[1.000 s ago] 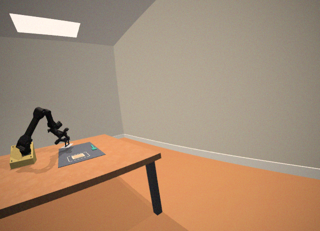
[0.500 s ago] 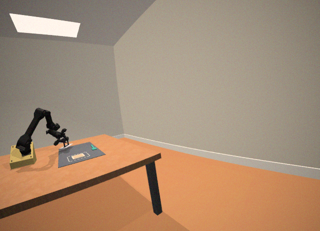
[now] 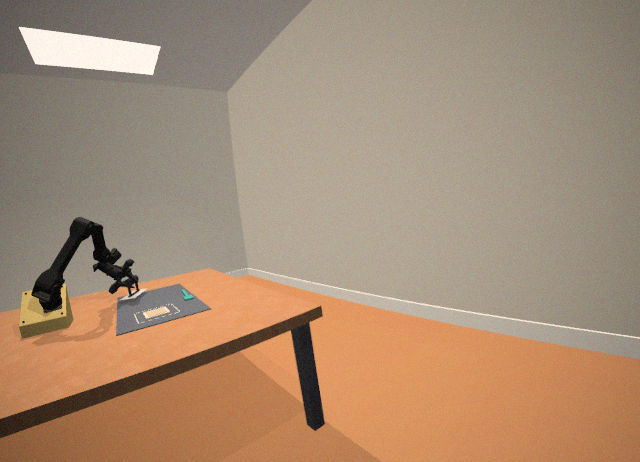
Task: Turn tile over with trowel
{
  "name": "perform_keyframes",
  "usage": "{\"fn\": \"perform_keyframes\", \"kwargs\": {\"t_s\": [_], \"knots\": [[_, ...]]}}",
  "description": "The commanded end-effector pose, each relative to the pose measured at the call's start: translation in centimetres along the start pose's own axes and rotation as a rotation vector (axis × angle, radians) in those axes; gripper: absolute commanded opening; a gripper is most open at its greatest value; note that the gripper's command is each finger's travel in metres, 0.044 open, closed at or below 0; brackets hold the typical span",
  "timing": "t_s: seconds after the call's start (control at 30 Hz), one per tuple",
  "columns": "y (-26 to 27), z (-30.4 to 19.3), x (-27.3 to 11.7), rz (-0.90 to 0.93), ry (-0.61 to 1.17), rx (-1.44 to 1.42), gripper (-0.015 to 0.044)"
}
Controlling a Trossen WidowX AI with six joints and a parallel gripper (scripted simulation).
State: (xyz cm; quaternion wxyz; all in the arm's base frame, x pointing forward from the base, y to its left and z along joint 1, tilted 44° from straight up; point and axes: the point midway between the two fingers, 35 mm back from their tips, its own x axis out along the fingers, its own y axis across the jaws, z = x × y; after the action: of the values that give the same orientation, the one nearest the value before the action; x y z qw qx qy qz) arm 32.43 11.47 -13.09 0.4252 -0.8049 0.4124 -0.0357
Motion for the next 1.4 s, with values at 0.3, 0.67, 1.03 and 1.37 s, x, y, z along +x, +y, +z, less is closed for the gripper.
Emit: {"fn": "perform_keyframes", "kwargs": {"t_s": [0.3, 0.67, 1.03, 1.37], "knots": [[1.4, -0.1, 1.1, -0.008, 0.003, 0.001, 0.0], [1.4, -0.1, 1.2, -0.008, 0.003, 0.001, 0.0236], [1.4, -0.1, 1.2, -0.008, 0.003, 0.001, 0.03], [1.7, 0.4, -1.0, 0.002, -0.011, 0.001, 0.03]]}}
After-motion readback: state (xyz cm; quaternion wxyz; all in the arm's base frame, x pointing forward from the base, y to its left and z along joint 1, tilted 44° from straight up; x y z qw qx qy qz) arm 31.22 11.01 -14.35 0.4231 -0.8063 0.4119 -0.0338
